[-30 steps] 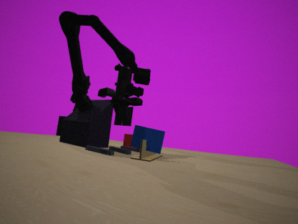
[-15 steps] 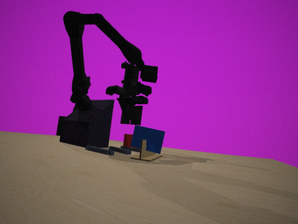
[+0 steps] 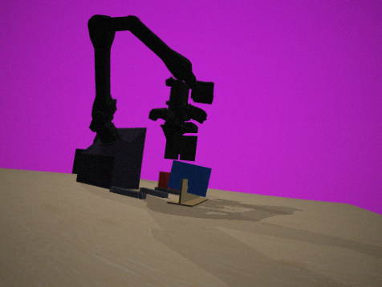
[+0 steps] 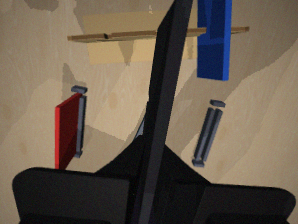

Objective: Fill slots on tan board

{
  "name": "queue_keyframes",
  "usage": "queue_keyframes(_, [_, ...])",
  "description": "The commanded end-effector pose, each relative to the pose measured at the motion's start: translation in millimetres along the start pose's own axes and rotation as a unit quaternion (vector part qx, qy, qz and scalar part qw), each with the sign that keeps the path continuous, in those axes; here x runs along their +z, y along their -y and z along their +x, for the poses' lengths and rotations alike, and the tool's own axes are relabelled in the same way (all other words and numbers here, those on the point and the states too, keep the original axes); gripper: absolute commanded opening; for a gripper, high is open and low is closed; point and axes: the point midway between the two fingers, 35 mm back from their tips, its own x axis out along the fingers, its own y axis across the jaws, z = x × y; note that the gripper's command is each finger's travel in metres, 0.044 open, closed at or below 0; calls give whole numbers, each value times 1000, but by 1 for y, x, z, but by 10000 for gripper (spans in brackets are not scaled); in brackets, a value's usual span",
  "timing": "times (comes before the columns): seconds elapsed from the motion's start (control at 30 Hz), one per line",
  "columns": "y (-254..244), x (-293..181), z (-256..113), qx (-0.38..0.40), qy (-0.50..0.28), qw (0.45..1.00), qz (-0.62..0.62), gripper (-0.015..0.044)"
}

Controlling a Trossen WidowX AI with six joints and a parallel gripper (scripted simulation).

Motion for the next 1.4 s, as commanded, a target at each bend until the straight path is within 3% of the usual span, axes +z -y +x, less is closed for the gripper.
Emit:
queue_keyframes(0.0, [1, 13, -1, -1, 3, 1000, -20, 0])
queue_keyframes(0.53, [8, 53, 3, -3, 3, 995, -95, 0])
queue_keyframes(0.97, [8, 53, 33, -4, 3, 995, -96, 0])
queue_keyframes(1.37, [8, 54, 33, -4, 3, 995, -96, 0])
